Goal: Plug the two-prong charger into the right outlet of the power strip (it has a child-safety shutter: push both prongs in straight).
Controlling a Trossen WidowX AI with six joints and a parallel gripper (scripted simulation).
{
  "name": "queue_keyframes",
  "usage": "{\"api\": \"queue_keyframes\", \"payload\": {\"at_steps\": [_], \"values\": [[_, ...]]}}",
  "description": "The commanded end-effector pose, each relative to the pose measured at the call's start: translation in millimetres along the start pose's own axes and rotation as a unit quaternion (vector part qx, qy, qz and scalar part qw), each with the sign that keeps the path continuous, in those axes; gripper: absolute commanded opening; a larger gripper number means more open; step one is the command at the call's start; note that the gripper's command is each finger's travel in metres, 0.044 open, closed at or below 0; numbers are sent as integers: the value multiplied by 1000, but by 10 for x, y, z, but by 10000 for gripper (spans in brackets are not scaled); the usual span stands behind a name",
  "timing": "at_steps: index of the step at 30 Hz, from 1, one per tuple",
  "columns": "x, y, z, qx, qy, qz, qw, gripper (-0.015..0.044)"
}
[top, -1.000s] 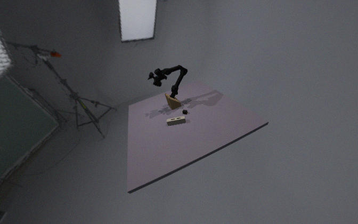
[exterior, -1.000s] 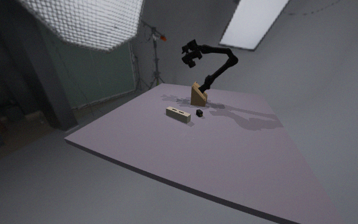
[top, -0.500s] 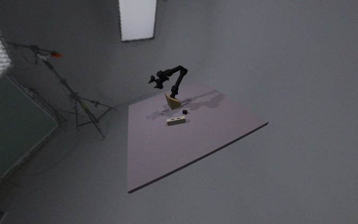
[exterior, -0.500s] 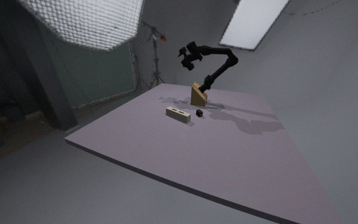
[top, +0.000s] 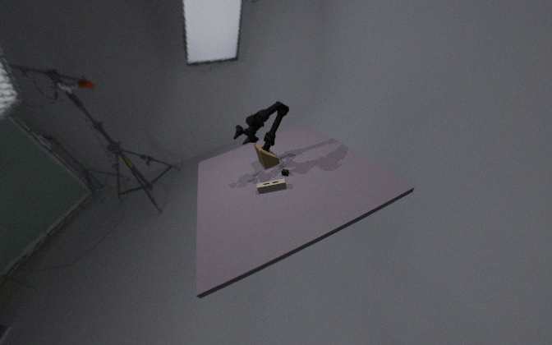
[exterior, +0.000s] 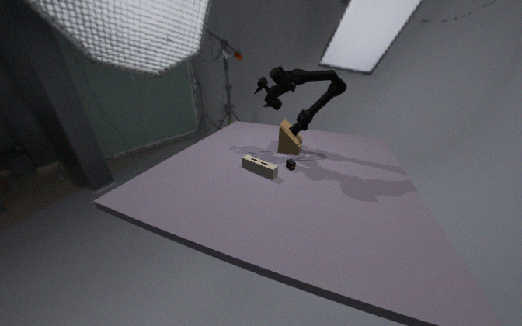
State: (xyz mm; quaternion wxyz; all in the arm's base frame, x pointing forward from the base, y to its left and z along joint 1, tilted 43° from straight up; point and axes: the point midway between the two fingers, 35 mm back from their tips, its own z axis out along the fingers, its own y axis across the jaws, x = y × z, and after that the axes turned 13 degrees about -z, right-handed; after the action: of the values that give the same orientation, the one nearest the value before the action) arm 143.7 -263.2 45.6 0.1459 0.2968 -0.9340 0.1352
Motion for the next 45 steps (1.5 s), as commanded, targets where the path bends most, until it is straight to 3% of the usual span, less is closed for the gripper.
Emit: {"api": "queue_keyframes", "payload": {"at_steps": [1, 21, 45], "values": [[-277, 28, -12, -9, -40, -11, 999, 440], [-1321, 316, -250, -65, -191, -81, 976, 440], [-2380, 1090, -767, -198, -335, -171, 905, 440]]}}
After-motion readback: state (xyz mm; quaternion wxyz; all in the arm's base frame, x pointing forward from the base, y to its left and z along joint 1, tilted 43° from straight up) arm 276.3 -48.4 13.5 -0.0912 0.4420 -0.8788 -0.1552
